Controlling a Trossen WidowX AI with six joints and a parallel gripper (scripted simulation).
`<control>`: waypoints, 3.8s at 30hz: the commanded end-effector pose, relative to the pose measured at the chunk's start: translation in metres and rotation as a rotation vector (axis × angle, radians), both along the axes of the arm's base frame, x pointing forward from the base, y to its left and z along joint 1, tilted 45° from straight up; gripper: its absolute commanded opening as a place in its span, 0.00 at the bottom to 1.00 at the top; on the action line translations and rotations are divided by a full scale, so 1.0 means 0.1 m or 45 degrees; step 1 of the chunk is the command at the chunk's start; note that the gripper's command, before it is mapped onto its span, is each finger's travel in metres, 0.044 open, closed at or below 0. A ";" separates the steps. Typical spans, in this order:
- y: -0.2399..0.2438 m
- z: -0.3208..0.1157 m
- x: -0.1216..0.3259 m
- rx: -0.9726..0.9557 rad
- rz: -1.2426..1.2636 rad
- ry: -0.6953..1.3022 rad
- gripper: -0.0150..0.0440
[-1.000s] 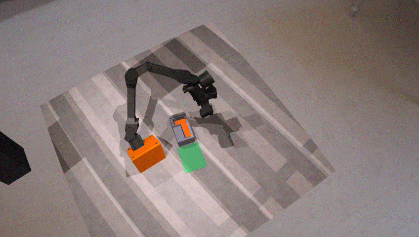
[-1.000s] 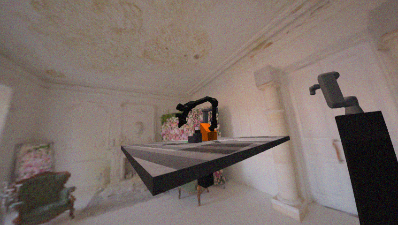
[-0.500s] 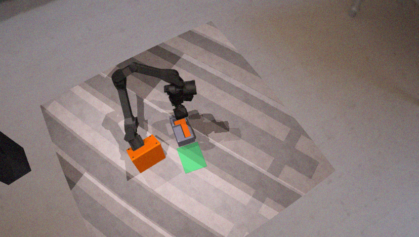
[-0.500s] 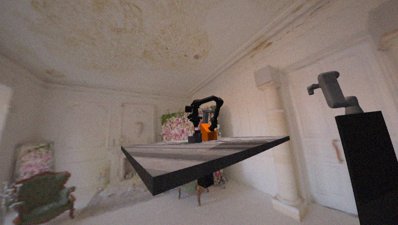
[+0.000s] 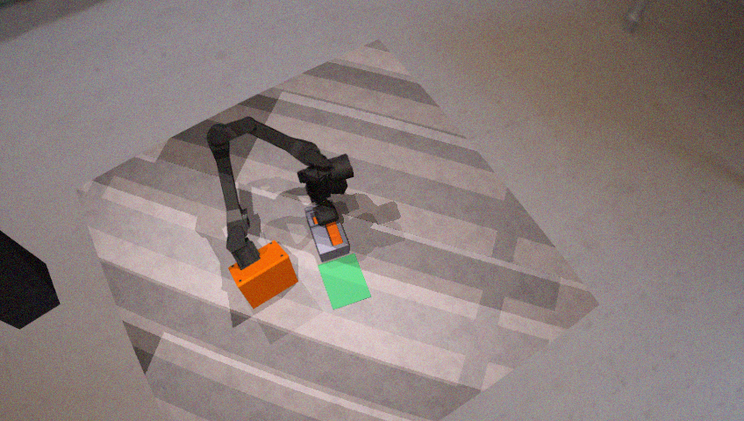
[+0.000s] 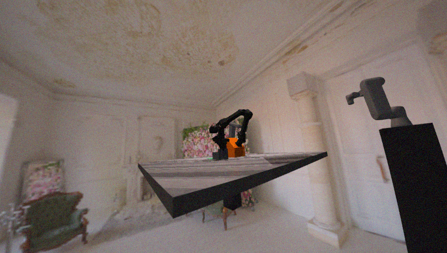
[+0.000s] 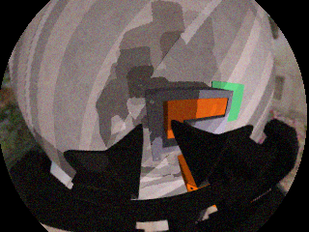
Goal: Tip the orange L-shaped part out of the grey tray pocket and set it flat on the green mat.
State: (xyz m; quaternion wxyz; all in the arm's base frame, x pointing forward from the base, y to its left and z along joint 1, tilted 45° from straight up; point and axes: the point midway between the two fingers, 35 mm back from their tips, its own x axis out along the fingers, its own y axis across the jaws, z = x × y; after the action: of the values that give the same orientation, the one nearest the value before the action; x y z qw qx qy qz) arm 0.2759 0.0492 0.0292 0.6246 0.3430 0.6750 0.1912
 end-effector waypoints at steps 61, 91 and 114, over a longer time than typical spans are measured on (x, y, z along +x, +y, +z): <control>-0.51 0.51 -0.02 0.003 -0.006 0.010 0.56; -0.60 0.39 0.01 -0.013 0.218 -0.241 0.73; -1.06 -0.04 -0.09 -0.031 1.419 -1.393 0.73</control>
State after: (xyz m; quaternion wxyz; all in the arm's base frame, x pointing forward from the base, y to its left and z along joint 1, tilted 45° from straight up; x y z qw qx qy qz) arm 0.2686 -0.0508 0.0331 0.7027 -0.1313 0.3976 0.5752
